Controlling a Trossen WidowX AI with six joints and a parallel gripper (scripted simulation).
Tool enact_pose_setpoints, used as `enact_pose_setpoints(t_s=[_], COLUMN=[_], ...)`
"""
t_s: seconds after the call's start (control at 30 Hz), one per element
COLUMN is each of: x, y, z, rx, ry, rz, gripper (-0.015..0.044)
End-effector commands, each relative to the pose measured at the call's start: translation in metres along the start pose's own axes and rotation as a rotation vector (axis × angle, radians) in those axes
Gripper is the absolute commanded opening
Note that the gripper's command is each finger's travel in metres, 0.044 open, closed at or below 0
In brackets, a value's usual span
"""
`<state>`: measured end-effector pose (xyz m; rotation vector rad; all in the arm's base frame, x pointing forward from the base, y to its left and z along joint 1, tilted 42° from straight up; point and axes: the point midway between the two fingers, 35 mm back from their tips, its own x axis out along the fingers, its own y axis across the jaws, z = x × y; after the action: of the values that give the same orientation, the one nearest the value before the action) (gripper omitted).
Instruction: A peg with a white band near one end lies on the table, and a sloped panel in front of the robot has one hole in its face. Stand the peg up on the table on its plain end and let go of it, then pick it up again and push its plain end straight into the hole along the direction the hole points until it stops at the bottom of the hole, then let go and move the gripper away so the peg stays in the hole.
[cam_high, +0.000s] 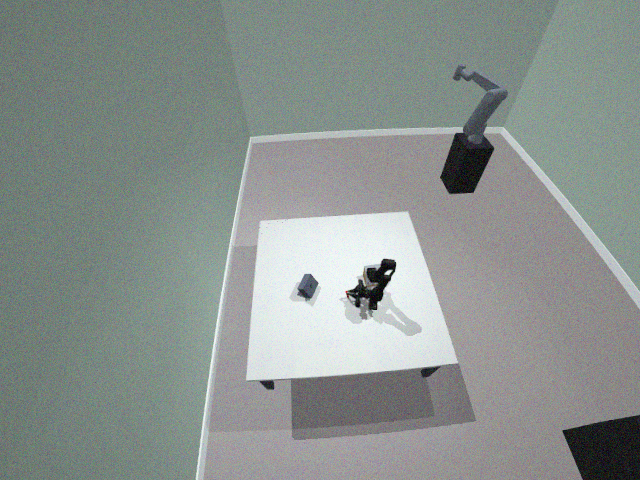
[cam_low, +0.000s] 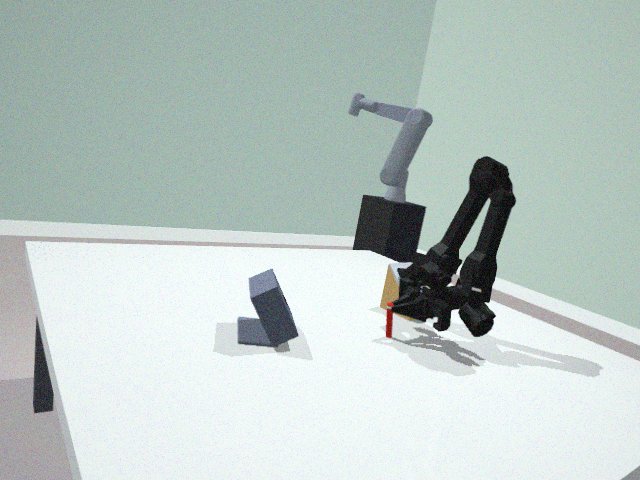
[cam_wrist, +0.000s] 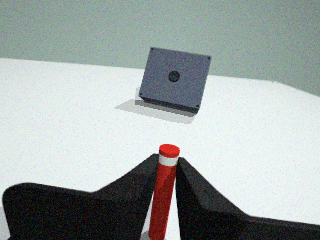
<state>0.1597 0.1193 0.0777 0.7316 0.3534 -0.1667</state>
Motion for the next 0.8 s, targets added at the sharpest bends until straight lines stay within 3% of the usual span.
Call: enact_pose_setpoints(t_s=[0.0, 0.77], x=[-0.0011, -0.0051], y=[-0.0001, -0.0053], z=[-0.0019, -0.0042], rx=[0.000, -0.002], ry=[0.001, -0.038], rz=[0.000, 0.009], gripper=[0.0050, 0.0050])
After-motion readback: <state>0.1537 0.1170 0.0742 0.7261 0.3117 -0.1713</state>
